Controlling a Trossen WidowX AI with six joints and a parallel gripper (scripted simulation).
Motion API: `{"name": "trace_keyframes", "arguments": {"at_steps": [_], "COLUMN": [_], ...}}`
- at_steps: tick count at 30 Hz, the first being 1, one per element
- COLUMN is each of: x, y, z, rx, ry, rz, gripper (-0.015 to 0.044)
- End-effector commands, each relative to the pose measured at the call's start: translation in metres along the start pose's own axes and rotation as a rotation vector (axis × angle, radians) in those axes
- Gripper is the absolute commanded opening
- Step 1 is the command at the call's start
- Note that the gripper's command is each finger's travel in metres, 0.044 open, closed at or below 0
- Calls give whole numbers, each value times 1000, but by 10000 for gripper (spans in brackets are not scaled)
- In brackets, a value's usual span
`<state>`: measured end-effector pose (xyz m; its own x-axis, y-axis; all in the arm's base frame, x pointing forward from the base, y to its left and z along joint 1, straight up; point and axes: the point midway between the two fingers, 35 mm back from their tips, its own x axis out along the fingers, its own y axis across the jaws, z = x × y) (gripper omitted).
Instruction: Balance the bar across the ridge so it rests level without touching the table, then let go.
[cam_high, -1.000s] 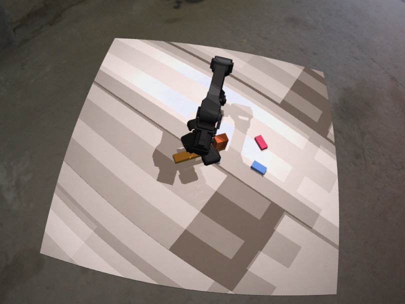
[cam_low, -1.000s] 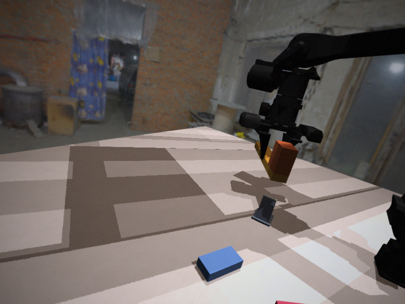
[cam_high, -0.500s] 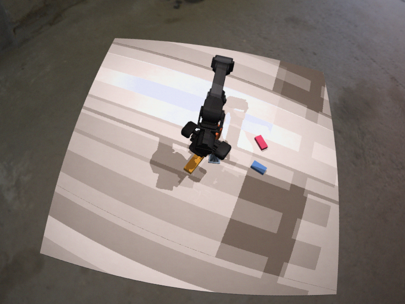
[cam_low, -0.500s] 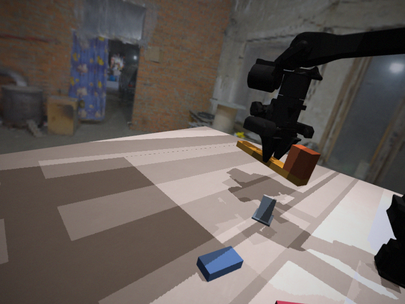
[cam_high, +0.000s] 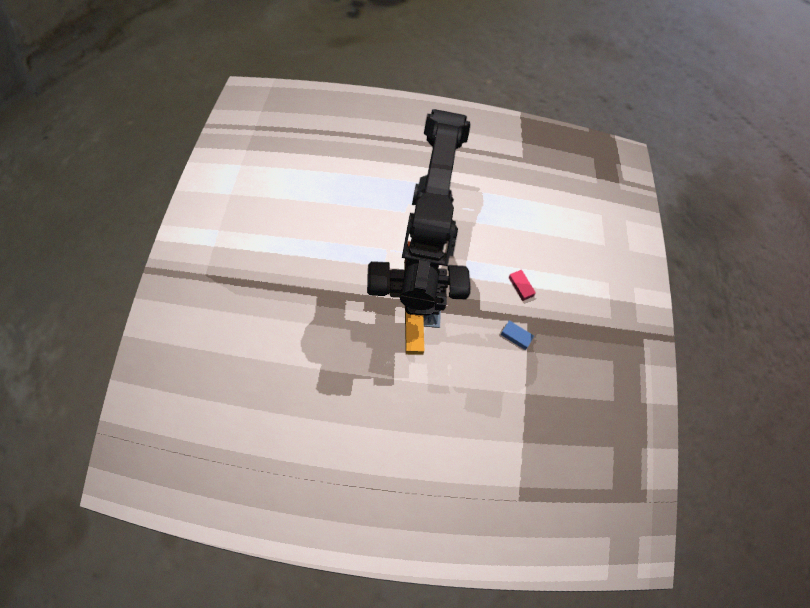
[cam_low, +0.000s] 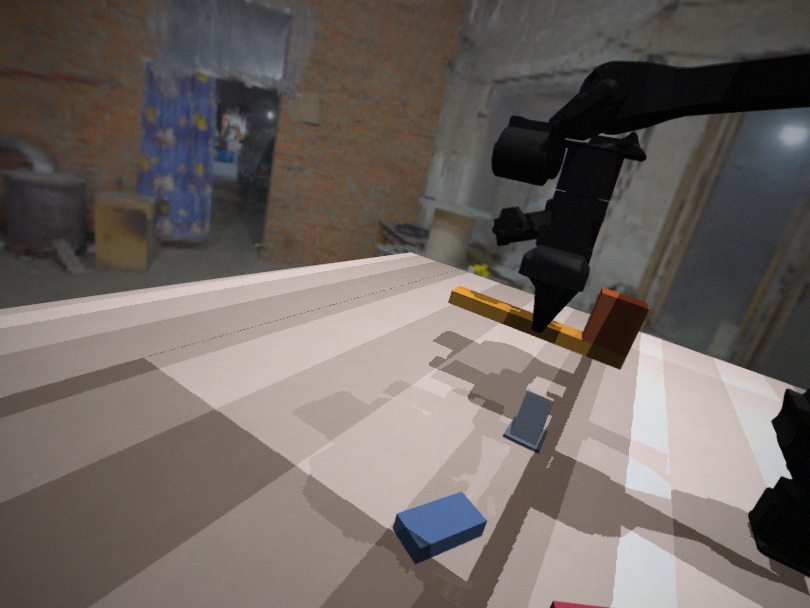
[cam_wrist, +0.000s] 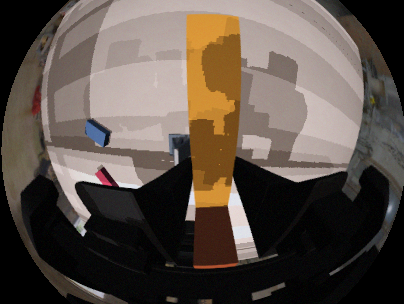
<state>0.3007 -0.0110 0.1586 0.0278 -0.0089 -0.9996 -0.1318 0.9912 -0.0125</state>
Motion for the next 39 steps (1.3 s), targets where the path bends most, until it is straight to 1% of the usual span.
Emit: {"name": "trace_keyframes", "arguments": {"at_steps": [1,22,32,35,39], "x": [0,1,1,1,2], "y": [6,40,66,72,73], "z": [1,0,-11,-18,-20], "rx": [-194,-1031,-1430,-1486,-1490], "ry": [-2,-7,-10,-10,-10], "rz": [5,9,11,12,12], "gripper": [0,0,0,0,0]}}
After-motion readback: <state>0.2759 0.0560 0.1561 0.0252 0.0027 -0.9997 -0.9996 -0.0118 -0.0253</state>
